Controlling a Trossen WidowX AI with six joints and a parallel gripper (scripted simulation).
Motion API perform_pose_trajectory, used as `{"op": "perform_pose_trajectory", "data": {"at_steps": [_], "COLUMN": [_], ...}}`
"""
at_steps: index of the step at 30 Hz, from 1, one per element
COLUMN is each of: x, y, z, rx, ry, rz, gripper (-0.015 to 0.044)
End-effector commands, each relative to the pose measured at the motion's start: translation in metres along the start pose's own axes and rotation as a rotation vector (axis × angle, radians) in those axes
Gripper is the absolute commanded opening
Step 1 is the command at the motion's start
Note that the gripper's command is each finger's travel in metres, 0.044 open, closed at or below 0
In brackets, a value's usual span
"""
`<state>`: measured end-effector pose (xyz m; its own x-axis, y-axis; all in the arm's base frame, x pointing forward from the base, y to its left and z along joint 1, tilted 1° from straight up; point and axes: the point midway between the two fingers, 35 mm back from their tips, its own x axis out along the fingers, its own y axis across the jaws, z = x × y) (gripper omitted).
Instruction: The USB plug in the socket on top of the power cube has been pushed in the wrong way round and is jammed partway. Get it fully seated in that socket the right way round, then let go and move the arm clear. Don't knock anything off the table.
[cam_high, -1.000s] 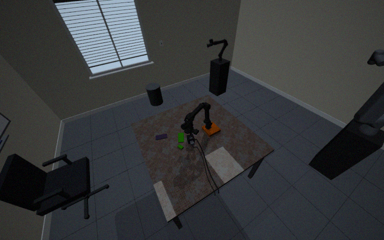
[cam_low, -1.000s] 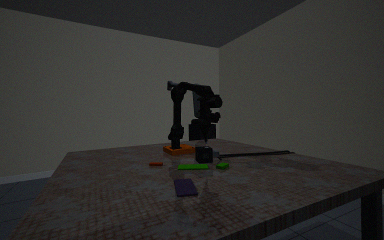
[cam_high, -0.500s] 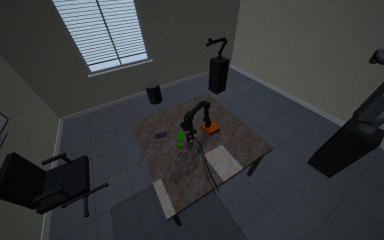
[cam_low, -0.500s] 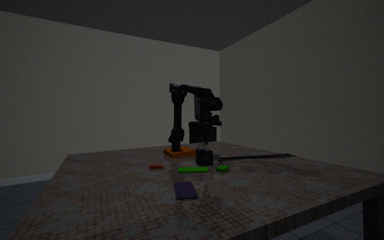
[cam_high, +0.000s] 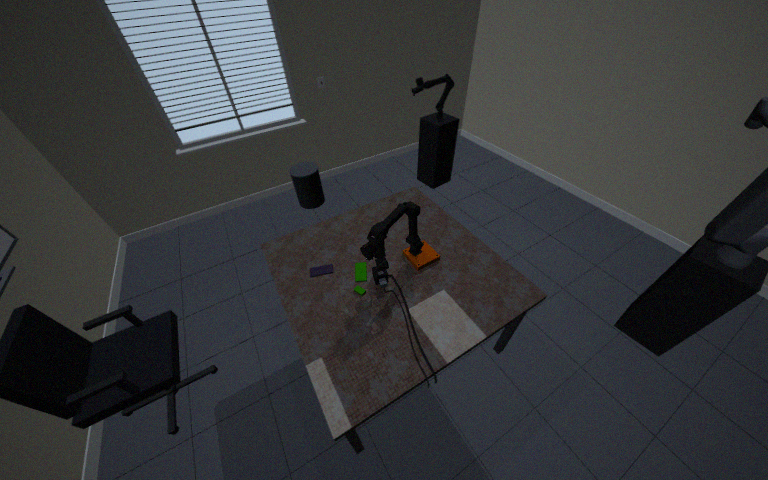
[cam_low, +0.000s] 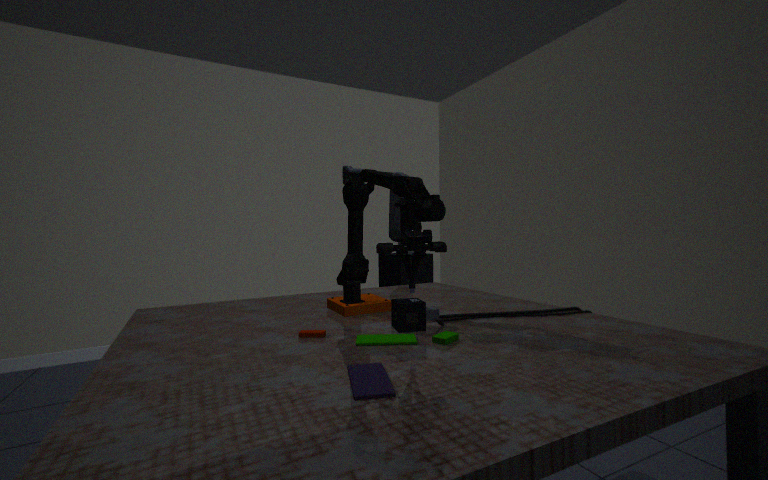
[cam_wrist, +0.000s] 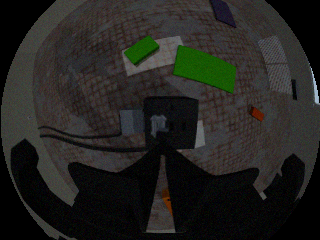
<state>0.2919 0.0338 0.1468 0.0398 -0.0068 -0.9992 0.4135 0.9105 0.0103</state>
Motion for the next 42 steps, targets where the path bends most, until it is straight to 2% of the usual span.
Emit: {"op": "perform_pose_trajectory", "data": {"at_steps": [1, 42], "x": [0.0002, 0.0002], "y": [0.0001, 0.0001], "z": [0.0001, 0.0001], "rx": [0.116, 1.189], "ry": [-0.001, 0.0], "rz": [0.0, 0.0], "gripper": [0.0, 0.0]}}
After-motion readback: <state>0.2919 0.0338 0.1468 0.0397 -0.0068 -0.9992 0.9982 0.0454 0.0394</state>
